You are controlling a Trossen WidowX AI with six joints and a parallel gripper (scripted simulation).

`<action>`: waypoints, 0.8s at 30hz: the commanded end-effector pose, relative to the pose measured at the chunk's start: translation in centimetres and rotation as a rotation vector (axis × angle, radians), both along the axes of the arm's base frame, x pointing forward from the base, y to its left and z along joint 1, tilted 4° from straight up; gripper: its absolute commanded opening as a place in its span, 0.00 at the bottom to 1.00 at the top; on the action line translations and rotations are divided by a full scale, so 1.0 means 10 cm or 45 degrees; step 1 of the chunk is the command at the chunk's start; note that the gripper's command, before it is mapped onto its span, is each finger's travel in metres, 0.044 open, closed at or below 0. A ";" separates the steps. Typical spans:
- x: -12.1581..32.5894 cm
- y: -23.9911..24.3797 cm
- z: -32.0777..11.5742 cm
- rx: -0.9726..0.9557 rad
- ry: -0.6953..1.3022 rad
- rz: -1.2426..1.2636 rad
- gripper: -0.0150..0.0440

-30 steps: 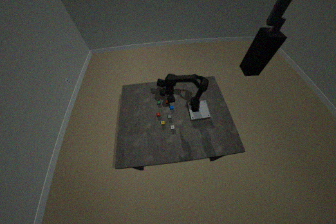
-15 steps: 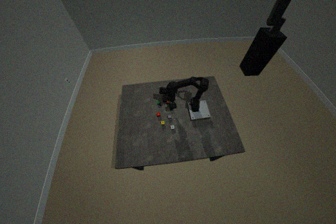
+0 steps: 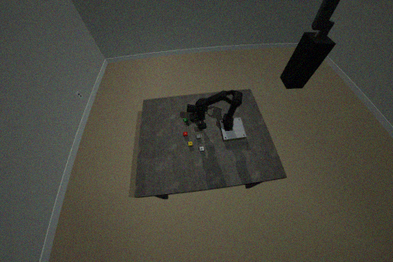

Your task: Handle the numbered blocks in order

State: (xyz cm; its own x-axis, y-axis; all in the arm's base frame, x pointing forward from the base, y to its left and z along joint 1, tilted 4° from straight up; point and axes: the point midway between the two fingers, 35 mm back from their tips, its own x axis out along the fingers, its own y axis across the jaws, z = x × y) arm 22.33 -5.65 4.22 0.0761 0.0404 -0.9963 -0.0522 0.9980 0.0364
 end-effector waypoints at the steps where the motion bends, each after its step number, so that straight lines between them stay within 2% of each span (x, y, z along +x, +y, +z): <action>1: -0.01 0.00 -0.09 -0.002 0.008 -0.006 0.93; 14: -0.01 0.01 -0.27 -0.002 0.008 -0.006 0.93; 24: -0.01 0.01 -0.27 -0.002 0.008 -0.006 0.49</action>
State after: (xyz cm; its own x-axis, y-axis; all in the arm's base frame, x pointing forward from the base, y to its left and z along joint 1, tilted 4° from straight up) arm 22.31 -5.49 1.65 0.0716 0.0421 -0.9965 -0.0521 0.9979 0.0384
